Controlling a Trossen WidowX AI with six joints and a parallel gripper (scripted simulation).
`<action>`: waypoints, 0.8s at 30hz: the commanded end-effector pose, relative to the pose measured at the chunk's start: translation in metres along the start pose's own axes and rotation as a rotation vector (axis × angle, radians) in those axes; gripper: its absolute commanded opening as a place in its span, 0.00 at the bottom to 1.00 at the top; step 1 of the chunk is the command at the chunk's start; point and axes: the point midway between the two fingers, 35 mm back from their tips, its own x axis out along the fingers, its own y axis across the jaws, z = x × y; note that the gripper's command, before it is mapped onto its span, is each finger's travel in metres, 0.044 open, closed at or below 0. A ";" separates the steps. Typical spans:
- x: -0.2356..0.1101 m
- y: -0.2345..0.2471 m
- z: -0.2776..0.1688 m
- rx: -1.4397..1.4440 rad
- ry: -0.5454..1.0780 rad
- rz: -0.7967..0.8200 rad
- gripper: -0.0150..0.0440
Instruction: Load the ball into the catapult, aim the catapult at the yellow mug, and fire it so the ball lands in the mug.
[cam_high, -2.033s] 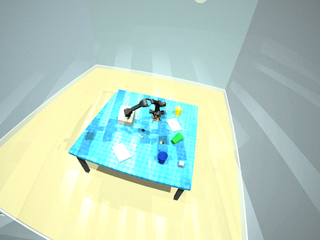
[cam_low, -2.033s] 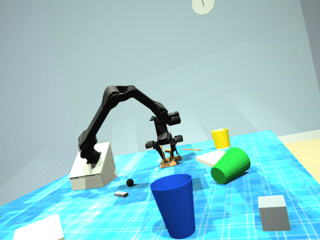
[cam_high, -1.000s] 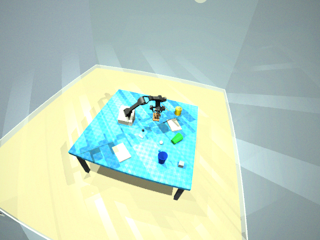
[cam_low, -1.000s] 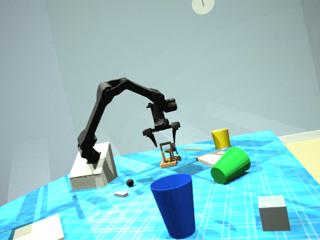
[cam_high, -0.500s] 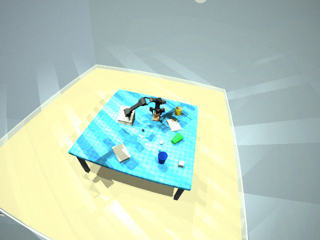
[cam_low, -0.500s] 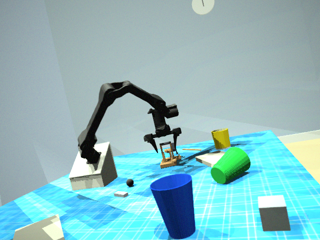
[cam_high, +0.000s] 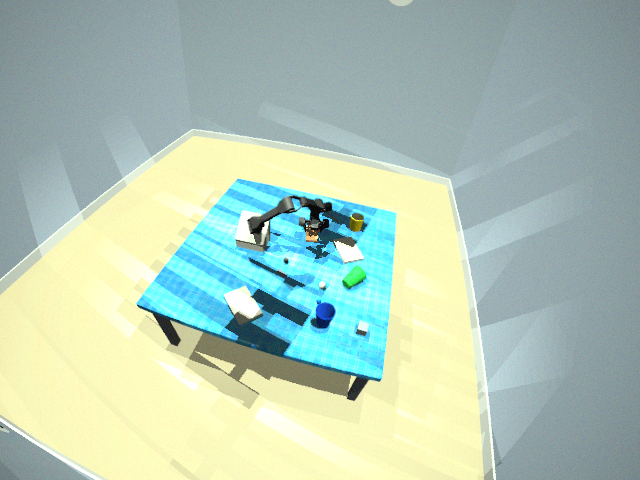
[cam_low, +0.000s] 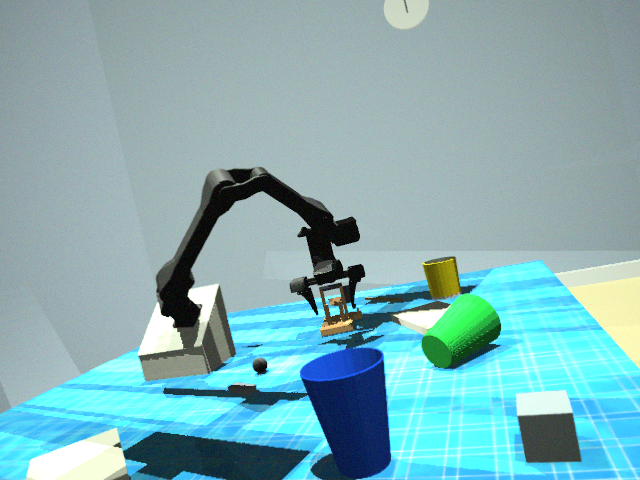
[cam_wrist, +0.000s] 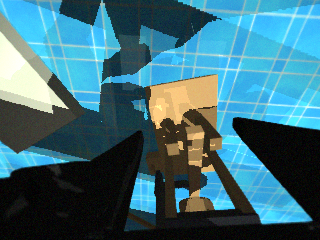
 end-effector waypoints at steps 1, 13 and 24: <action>0.008 -0.002 0.000 -0.006 -0.005 -0.003 1.00; 0.014 -0.001 0.001 0.000 -0.002 -0.002 0.82; 0.014 -0.001 0.001 0.000 -0.002 -0.002 0.47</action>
